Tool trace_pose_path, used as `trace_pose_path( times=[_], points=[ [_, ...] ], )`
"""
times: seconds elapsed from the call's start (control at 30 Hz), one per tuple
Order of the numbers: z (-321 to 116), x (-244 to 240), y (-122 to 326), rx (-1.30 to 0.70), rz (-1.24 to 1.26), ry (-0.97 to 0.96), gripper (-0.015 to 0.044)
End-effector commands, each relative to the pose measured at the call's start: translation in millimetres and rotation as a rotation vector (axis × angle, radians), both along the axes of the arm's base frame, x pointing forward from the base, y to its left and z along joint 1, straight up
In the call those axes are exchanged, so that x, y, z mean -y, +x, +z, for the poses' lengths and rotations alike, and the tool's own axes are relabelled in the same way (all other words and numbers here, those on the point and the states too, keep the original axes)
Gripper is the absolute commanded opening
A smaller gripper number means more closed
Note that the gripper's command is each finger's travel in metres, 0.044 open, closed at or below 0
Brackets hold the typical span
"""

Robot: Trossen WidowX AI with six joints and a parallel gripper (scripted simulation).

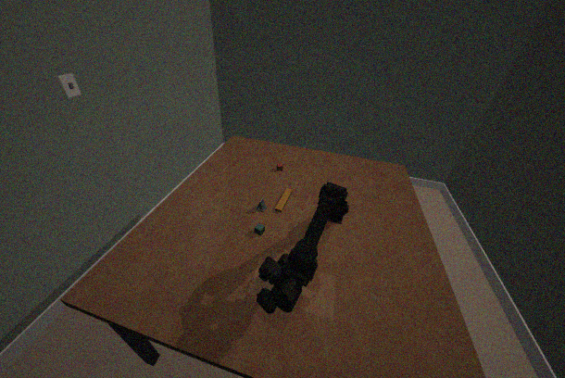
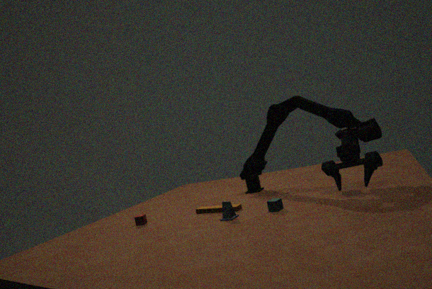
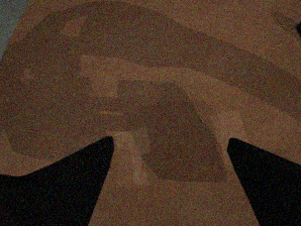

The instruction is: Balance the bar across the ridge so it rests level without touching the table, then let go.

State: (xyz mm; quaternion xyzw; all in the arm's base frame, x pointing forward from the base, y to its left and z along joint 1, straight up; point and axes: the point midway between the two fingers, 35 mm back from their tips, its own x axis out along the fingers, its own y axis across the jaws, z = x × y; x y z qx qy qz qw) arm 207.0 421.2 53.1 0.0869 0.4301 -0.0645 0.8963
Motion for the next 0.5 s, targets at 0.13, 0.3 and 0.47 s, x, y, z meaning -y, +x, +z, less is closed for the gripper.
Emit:
trace_pose_path(
  times=[0.13, 0.3, 0.47],
  points=[
    [1.2, 7.9, 10.2, -0.020, 0.010, -0.025, 0.0315],
    [3.7, 22.7, 26.8, -0.051, 0.038, -0.078, 0.0315],
    [2.7, 29.2, 35.6, -0.105, 0.121, -0.133, 0.0315]
  ],
)
